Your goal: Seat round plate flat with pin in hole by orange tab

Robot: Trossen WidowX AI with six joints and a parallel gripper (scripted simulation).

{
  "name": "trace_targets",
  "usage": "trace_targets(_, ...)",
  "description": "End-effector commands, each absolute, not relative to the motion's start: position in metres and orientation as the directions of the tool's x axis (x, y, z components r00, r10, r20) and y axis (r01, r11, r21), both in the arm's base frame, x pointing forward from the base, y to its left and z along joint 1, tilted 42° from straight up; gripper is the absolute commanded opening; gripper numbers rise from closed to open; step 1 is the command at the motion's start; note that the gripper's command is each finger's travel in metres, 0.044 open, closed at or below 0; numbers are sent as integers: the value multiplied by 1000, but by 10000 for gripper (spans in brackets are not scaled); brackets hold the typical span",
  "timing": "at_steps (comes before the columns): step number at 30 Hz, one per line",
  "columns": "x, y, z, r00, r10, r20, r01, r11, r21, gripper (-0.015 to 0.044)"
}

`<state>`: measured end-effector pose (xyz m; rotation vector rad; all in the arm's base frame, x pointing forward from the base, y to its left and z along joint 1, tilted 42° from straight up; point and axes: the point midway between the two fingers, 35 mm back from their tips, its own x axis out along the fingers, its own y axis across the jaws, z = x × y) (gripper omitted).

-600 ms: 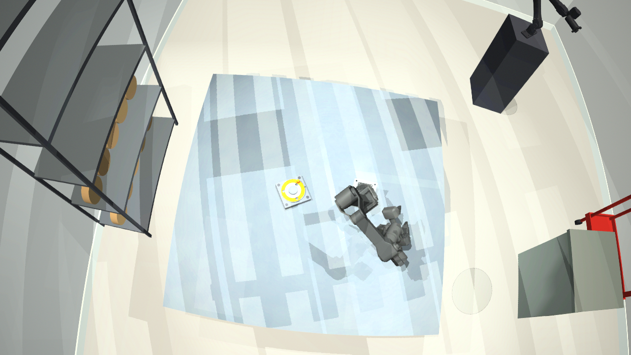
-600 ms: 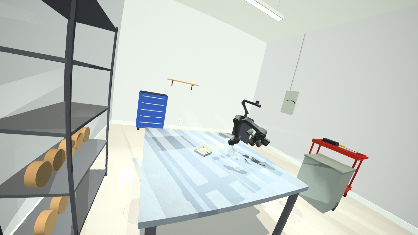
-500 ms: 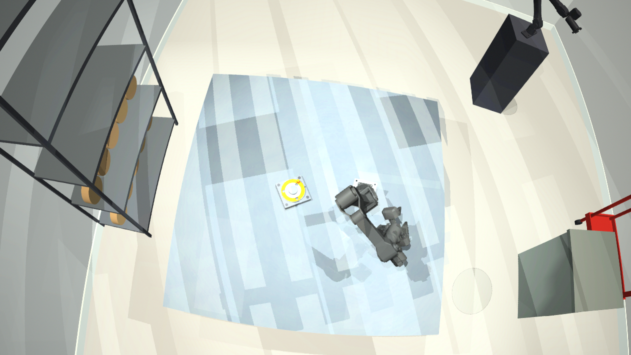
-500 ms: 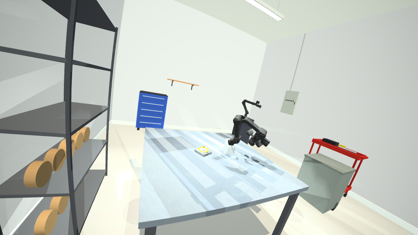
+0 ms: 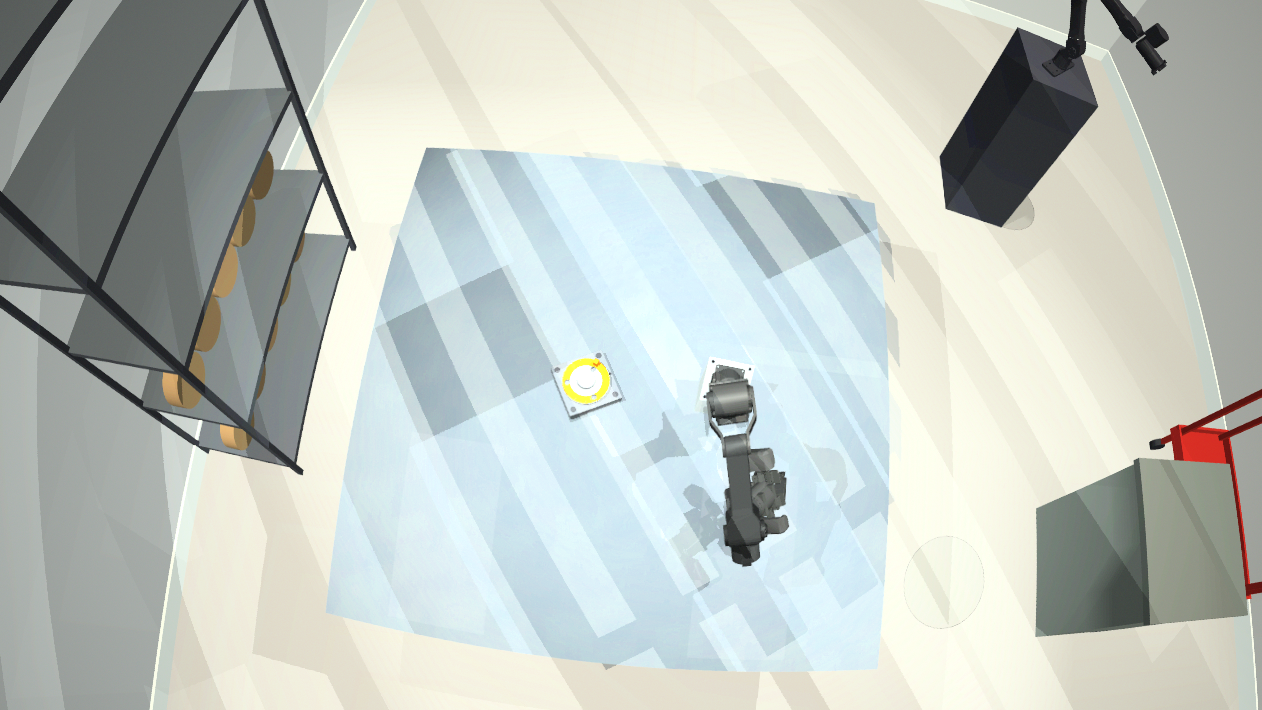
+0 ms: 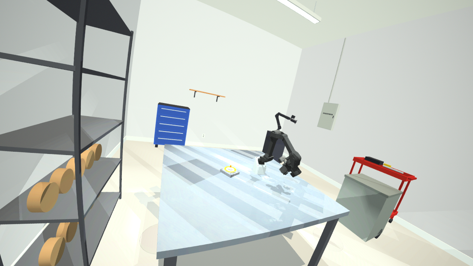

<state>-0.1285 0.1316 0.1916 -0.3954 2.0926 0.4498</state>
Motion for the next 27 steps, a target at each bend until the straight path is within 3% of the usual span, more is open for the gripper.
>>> trace_targets(1,-108,160,191,-535,-27,-844,-397,890,223,0)
trace_targets(14,9,226,188,-467,284,-838,-254,865,434,0)
trace_targets(27,135,210,172,-281,422,-862,-125,875,469,0)
